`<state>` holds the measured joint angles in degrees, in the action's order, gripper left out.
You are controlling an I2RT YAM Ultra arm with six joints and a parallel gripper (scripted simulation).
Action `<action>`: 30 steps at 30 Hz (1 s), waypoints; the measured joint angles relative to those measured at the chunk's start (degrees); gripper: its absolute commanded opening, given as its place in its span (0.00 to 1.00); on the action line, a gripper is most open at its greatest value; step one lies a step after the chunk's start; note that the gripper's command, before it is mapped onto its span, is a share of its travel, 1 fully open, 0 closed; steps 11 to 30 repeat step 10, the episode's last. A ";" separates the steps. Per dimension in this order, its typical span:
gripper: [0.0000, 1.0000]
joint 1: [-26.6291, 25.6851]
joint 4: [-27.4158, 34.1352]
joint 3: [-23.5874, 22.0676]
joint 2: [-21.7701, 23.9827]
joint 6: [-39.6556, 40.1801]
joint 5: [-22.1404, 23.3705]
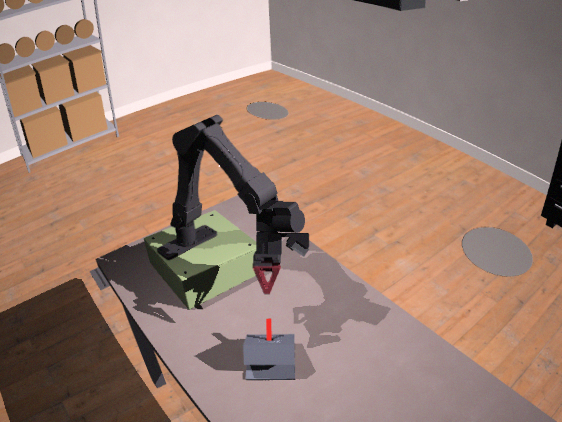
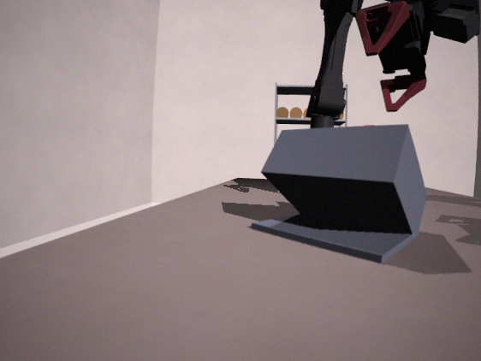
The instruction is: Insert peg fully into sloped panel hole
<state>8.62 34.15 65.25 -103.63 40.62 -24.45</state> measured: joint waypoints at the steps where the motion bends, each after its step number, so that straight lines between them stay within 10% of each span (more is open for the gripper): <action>1: 1.00 0.00 0.13 0.00 0.02 -0.04 -0.02; 30: 1.00 0.00 0.48 0.00 0.02 -0.26 -0.09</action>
